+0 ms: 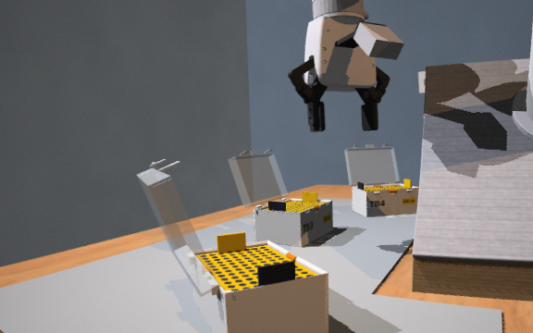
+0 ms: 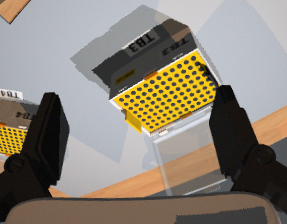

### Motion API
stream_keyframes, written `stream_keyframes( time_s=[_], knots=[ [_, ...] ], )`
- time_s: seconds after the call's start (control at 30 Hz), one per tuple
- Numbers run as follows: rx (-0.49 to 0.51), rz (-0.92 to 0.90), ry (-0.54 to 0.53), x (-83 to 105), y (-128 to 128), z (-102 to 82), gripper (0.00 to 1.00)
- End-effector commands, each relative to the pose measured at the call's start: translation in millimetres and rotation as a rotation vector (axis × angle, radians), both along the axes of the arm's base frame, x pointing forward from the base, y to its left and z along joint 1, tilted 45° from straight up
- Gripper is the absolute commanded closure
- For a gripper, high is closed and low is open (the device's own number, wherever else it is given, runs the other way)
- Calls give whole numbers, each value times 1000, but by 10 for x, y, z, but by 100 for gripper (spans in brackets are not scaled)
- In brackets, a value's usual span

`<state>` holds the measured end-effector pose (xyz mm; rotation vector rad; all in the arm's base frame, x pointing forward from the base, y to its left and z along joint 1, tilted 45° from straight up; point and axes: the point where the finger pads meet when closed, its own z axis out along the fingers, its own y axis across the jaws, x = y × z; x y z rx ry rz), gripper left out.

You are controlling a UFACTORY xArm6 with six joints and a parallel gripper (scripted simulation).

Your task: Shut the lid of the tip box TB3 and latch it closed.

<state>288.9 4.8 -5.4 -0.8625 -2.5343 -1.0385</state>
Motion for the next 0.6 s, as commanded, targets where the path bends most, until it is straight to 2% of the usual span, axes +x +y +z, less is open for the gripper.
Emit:
stream_keyframes(
  time_s=[0.0, 0.1, 0.17, 0.57],
  knots=[
    [0, -5, 1, 6, 172, -177, 0],
    [0, -5, 1, 3, 279, -283, 0],
    [0, -5, 1, 3, 279, -283, 0],
    [0, -5, 2, -12, 705, -707, 0]
  ],
)
